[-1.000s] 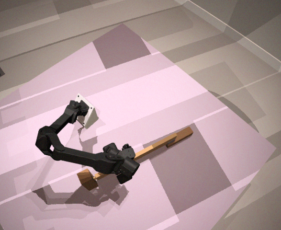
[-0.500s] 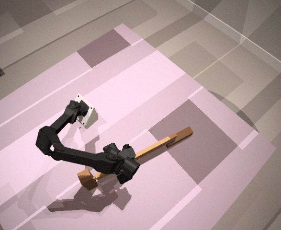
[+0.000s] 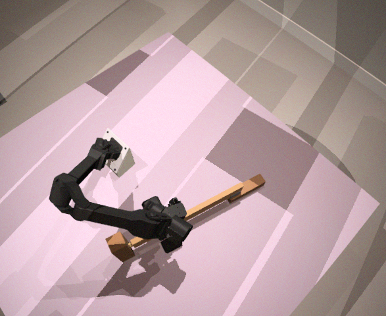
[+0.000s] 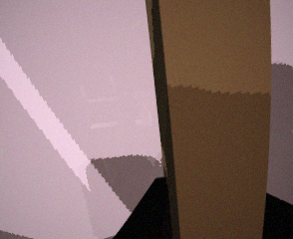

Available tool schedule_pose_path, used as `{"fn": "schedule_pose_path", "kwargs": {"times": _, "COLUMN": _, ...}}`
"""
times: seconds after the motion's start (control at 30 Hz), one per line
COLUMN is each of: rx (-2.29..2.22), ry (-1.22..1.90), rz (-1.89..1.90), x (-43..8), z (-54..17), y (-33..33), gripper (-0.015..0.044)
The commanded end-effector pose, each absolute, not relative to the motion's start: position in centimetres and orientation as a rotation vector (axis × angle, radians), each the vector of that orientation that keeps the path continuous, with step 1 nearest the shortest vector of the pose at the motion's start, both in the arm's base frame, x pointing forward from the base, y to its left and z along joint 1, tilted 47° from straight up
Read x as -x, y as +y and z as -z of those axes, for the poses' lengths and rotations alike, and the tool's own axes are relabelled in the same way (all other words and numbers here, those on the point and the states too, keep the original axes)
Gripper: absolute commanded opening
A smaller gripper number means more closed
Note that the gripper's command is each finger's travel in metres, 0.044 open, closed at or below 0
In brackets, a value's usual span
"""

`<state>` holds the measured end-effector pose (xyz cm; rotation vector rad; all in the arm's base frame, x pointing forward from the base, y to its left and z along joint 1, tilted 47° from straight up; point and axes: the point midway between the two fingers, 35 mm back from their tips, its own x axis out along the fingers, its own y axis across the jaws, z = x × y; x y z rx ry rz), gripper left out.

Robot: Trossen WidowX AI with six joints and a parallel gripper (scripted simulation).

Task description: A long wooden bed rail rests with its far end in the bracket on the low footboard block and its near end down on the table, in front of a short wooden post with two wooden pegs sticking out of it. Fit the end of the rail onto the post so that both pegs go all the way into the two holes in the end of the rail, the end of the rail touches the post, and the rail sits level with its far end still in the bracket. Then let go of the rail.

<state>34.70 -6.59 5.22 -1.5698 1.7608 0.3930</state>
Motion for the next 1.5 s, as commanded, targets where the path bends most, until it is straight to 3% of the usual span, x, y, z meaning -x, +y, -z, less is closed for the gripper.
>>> {"fn": "schedule_pose_path", "kwargs": {"times": 0.0, "rx": 1.582, "ry": 1.751, "rz": -0.388, "x": -34.89, "z": -5.40, "y": -6.40, "gripper": 0.0000}}
{"fn": "schedule_pose_path", "kwargs": {"times": 1.47, "rx": 1.582, "ry": 1.751, "rz": -0.388, "x": -34.37, "z": -6.35, "y": -7.00, "gripper": 0.0000}}
